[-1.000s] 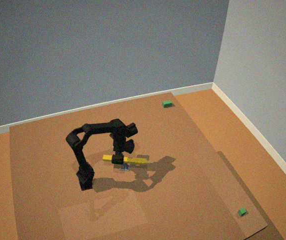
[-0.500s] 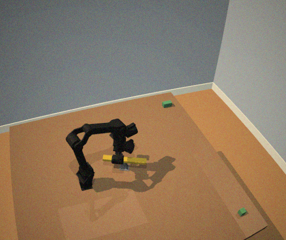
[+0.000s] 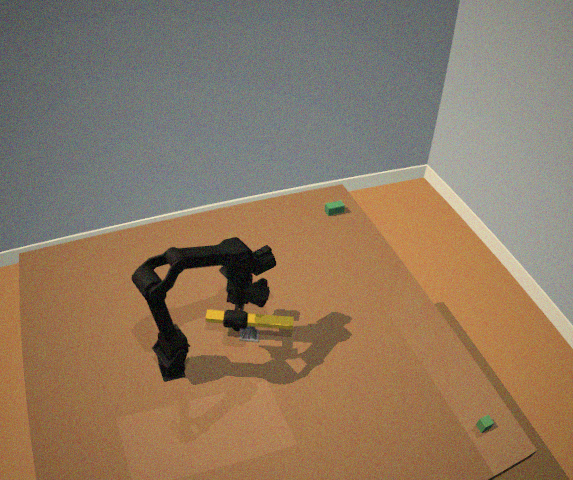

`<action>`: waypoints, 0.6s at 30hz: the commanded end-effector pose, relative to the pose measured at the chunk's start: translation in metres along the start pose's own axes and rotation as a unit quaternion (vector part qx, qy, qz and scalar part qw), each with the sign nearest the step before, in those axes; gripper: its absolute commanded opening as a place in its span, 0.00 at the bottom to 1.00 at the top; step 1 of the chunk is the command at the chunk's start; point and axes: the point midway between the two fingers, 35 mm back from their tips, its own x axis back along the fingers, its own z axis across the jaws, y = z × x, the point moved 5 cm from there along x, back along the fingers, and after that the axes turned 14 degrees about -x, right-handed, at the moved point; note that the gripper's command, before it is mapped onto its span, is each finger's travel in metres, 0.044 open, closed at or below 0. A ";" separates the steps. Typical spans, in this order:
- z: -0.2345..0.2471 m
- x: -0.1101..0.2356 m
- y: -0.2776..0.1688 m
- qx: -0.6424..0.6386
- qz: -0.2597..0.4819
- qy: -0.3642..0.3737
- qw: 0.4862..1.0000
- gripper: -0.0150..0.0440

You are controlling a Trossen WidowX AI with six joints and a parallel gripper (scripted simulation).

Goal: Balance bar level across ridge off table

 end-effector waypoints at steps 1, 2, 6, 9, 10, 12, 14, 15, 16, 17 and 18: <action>0.001 0.007 0.001 0.000 0.000 0.000 1.000 1.00; 0.002 0.016 0.002 0.000 0.000 0.000 1.000 1.00; 0.004 0.062 0.003 0.000 0.000 0.000 1.000 1.00; 0.001 0.093 0.001 0.000 0.000 0.000 1.000 1.00; 0.000 0.098 0.000 0.000 0.000 0.000 1.000 1.00; 0.000 0.100 0.000 0.000 0.000 0.000 1.000 1.00; 0.000 0.100 0.000 0.000 0.000 0.000 1.000 1.00; 0.000 0.100 0.000 0.000 0.000 0.000 1.000 1.00; 0.000 0.100 0.000 0.000 0.000 0.000 1.000 1.00; 0.000 0.100 0.000 0.000 0.000 0.000 1.000 1.00; 0.000 0.100 0.000 0.000 0.000 0.000 1.000 1.00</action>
